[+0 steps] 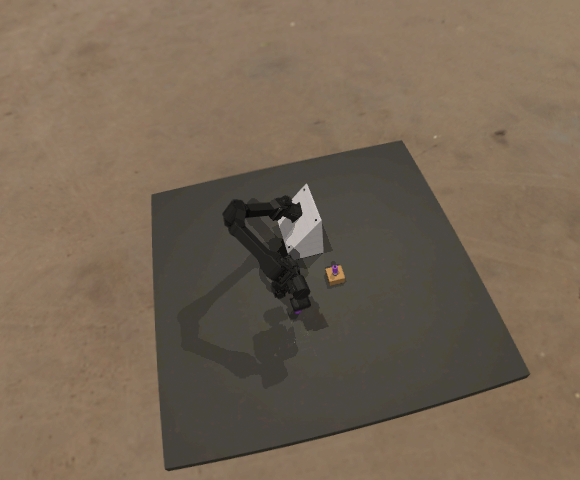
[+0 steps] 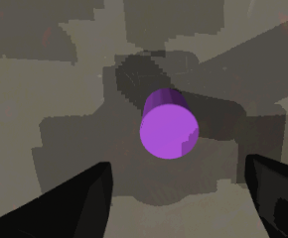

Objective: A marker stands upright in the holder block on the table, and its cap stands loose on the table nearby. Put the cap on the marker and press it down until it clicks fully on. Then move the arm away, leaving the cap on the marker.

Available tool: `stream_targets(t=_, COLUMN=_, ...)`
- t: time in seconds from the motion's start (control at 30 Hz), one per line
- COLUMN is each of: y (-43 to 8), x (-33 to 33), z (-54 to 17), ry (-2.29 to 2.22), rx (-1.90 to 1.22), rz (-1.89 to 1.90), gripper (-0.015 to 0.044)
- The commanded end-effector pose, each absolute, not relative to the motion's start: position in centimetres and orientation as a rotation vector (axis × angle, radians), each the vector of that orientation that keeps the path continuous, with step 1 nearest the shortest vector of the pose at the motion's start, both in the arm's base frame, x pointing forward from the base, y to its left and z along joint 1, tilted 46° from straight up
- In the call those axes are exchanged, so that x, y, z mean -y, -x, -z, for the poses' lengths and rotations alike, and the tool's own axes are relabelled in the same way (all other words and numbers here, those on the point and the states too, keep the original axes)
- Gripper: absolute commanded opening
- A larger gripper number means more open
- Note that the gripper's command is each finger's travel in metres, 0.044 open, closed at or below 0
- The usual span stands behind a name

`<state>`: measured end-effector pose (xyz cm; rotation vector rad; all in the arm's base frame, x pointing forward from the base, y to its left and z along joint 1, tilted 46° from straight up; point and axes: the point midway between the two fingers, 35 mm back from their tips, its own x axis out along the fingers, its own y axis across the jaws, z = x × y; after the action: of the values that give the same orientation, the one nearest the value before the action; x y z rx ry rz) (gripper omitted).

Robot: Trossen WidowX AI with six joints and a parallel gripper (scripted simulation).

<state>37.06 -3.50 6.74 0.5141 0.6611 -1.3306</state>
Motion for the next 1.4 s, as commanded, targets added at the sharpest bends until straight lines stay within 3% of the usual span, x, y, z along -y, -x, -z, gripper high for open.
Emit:
stream_targets(t=0.0, y=-37.1, x=4.0, z=-6.1, ry=-0.499, rx=-0.664, rz=1.328, gripper=0.0259)
stream_targets(t=1.37, y=-37.9, x=8.9, z=-1.7, ry=-0.497, rx=-0.661, rz=1.329, gripper=0.0259)
